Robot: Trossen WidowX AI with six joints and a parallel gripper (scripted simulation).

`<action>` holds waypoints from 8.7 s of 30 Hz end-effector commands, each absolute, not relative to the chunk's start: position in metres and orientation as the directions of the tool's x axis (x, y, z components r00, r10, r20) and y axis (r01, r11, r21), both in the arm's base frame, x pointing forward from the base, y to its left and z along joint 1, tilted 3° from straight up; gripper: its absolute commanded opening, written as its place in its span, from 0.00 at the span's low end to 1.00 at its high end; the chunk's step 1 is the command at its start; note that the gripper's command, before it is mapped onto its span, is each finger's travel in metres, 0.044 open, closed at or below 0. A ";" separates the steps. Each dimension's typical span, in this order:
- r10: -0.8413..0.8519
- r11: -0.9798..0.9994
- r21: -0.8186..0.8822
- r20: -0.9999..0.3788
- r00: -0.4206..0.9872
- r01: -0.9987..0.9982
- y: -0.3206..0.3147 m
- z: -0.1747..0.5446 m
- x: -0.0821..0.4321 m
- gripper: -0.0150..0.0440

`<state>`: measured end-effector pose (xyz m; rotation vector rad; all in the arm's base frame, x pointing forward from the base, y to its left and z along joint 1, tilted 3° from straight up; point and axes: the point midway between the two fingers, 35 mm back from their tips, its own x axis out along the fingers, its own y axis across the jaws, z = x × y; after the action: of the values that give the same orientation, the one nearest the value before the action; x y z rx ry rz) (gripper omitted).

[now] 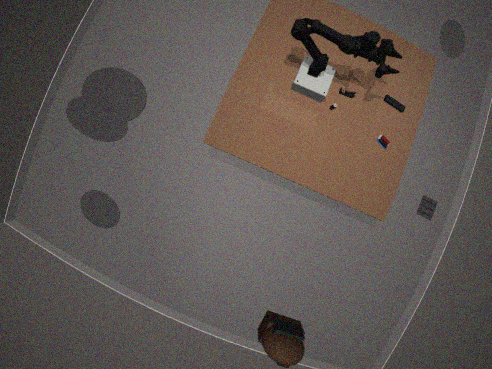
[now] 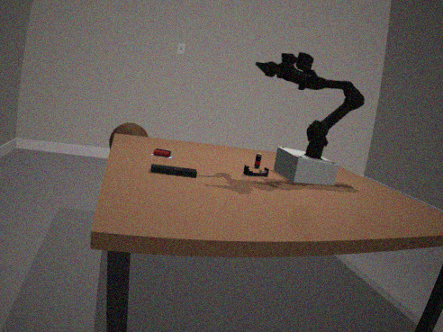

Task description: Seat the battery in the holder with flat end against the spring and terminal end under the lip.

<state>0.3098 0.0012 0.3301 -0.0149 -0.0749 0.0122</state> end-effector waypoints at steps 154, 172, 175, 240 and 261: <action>0.013 0.649 -0.013 -1.000 -0.028 0.760 -0.168 -0.056 0.233 0.66; 0.014 0.649 -0.013 -0.999 -0.029 0.760 -0.167 -0.071 0.232 0.45; 0.014 0.649 -0.013 -0.999 -0.029 0.760 -0.167 -0.071 0.232 0.41; 0.030 0.998 0.021 -0.988 0.153 -0.060 0.008 -0.022 0.278 0.39; 0.030 0.998 0.015 -0.951 0.307 -0.053 0.008 -0.040 0.276 0.39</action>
<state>0.2788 0.0077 -0.0382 -0.0267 1.2683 0.0571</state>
